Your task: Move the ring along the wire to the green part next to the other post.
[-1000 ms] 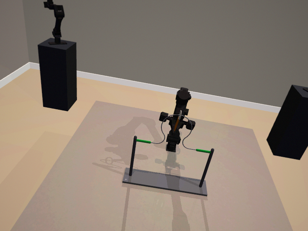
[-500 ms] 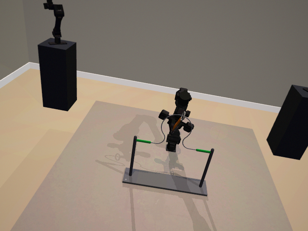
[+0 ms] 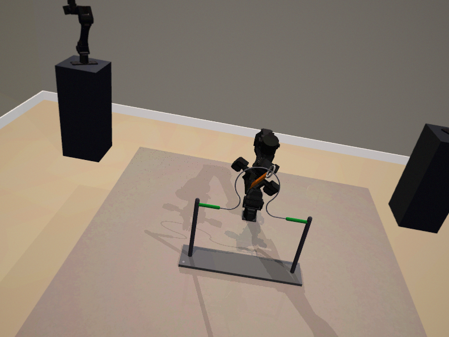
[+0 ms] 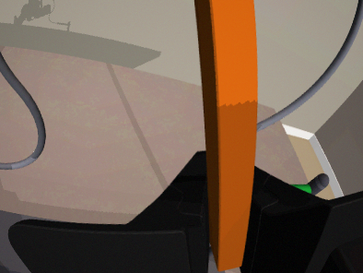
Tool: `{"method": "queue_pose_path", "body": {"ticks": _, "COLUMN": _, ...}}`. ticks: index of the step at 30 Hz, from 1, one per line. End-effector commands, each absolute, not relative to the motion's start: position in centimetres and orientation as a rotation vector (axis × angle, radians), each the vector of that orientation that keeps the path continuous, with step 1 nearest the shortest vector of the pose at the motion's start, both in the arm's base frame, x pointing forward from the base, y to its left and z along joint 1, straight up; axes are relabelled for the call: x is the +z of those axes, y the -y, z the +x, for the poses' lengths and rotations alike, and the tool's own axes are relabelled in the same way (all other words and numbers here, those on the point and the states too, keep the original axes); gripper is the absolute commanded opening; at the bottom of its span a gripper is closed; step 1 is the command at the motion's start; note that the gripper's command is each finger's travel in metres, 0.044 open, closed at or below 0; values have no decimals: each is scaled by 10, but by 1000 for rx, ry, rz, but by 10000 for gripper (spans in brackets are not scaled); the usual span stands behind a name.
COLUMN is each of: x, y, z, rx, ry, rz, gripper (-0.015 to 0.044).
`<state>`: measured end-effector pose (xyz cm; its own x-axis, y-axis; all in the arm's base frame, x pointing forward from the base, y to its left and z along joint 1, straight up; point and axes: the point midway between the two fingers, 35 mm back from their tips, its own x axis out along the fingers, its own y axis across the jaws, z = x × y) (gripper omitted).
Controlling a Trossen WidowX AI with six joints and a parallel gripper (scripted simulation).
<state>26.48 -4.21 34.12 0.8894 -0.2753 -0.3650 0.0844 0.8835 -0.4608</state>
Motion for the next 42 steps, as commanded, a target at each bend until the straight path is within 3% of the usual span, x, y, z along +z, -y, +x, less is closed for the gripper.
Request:
{"method": "queue_pose_path", "body": {"ticks": 1, "x": 343, "y": 45, "z": 264, "rx": -211, "ry": -426, "rz": -509, "gripper": -150}}
{"method": "queue_pose_path", "body": {"ticks": 42, "x": 359, "y": 62, "z": 264, "rx": -341, "ry": -344, "rz": -1044, "gripper": -150}}
